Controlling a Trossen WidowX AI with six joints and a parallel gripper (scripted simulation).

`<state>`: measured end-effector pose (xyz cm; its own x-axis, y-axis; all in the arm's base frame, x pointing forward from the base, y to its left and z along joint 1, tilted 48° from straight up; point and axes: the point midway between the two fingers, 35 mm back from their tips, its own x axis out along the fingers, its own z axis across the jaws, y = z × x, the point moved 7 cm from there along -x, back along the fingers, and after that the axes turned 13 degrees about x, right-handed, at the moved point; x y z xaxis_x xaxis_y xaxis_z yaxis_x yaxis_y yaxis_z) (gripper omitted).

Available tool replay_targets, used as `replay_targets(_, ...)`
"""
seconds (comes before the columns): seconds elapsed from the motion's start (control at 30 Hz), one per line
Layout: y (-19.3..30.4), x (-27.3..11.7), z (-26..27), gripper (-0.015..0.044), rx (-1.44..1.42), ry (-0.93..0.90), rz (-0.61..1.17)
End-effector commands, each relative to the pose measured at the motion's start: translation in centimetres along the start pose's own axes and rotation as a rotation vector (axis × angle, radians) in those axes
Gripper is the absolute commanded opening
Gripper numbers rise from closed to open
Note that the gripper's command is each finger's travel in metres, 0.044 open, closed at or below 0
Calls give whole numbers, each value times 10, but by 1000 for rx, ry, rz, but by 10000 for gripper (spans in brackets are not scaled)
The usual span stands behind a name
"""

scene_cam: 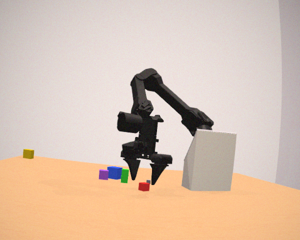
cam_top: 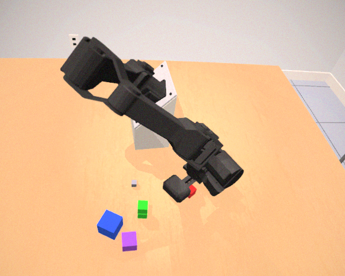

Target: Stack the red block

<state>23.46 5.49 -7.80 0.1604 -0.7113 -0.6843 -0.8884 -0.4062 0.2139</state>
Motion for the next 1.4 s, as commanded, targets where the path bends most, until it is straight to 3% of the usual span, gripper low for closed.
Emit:
replay_targets(0.0, 4, 11, 2, 440, -14, 4, 15)
replay_targets(0.8, 5, 17, 2, 440, -14, 5, 16)
replay_targets(1.27, 5, 17, 2, 72, -14, 5, 16)
replay_targets(1.37, 5, 17, 2, 53, -14, 5, 16)
